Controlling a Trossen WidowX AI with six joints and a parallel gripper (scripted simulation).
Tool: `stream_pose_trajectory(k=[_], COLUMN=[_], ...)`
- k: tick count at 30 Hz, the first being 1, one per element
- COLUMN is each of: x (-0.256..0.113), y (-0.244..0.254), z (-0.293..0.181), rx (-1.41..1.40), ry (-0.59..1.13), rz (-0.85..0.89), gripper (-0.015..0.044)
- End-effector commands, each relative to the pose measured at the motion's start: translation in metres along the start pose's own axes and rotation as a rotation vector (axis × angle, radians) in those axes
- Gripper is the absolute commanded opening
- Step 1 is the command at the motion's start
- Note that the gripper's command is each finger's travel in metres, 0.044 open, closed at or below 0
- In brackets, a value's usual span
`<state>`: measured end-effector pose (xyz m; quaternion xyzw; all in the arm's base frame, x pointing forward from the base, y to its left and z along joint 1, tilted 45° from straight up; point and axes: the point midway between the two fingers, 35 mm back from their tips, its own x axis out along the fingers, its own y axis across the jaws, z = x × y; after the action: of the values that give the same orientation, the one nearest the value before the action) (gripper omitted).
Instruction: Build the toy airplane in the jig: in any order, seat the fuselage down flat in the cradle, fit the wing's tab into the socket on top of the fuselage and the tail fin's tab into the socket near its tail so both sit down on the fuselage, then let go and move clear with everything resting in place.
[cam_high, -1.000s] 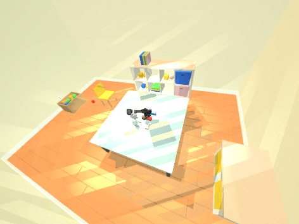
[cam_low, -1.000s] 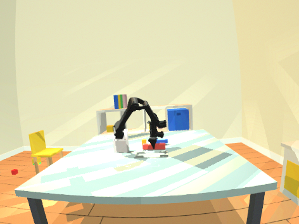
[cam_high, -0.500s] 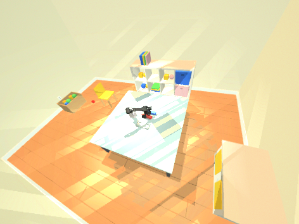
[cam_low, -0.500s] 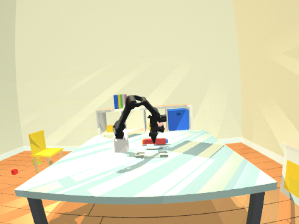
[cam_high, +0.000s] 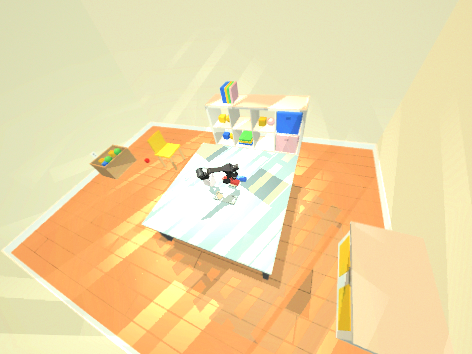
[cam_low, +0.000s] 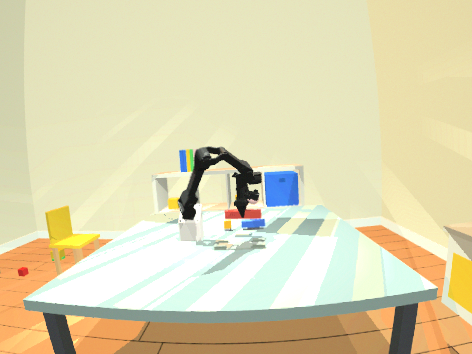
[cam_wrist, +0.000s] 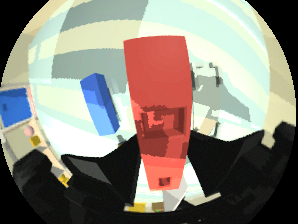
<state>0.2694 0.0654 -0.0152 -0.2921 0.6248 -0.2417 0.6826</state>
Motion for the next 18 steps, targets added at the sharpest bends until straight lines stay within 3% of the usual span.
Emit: stream_pose_trajectory(k=[1,8,18], x=[-0.017,-0.035,-0.026], y=[-0.001,-0.003,-0.025], z=[0.0,-0.003,0.003], rx=[0.012,0.013,-0.005], ry=[-0.007,-0.006,-0.006], rz=[0.007,0.003,0.018], gripper=[0.0,0.0,0.0])
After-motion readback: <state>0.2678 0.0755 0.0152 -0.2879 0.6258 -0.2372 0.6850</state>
